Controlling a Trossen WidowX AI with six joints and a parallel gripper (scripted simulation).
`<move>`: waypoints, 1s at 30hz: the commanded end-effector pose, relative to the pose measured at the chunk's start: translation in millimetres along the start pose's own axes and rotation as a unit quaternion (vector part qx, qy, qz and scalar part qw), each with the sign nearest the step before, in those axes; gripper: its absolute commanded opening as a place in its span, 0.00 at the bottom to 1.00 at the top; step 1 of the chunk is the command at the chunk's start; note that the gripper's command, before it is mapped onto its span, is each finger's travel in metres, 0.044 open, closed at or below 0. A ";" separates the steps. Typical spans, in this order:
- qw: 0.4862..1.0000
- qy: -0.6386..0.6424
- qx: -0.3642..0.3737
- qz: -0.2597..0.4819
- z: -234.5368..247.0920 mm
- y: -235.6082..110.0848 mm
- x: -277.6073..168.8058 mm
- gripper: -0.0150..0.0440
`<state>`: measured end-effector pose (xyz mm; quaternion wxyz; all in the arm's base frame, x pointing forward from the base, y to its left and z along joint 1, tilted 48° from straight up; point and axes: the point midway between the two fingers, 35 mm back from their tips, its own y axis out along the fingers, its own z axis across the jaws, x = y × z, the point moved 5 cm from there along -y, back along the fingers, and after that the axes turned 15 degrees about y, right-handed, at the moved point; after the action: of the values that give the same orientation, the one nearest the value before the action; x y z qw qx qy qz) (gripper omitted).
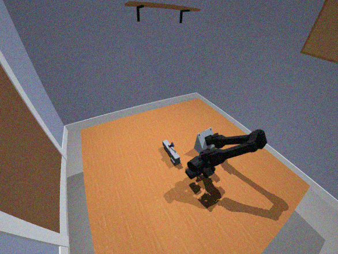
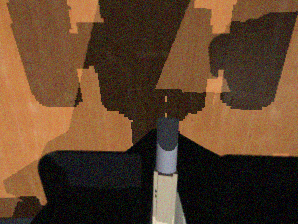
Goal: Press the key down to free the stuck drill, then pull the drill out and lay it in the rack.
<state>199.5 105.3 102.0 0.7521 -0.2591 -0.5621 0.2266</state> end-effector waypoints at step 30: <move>1.000 0.000 0.000 0.000 0.0 0.0 0.0 0.88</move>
<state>199.8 105.5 102.5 0.7524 -0.2574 -0.5630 0.2251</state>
